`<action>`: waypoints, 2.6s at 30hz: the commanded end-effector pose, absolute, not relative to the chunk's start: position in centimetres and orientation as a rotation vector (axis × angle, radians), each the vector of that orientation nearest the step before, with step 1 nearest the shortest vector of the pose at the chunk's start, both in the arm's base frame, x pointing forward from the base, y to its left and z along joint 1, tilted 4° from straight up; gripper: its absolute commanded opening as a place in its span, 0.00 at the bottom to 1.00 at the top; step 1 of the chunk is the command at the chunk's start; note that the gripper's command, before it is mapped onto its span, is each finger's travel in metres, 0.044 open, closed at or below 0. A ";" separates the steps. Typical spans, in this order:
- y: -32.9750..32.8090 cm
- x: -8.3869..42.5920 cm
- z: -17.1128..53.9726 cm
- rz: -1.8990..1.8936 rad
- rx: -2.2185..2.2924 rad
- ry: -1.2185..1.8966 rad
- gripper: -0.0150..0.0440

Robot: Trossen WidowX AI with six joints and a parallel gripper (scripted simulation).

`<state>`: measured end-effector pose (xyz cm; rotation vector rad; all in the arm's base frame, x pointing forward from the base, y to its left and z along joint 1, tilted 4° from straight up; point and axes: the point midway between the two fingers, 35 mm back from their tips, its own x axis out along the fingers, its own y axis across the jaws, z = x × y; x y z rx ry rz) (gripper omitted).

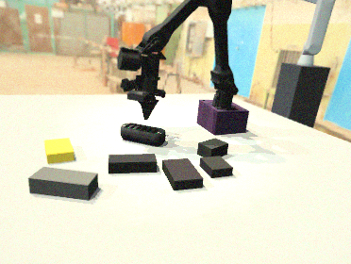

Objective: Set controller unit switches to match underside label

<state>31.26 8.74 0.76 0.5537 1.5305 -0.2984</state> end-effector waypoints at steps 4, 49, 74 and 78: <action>7.0 29.7 -0.5 -0.220 0.617 1.488 0.25; 7.4 29.9 -5.5 -0.218 0.624 1.496 0.25; 7.2 30.0 -3.7 -0.251 0.618 1.502 0.25; 6.8 29.8 -0.7 -0.218 0.623 1.495 0.25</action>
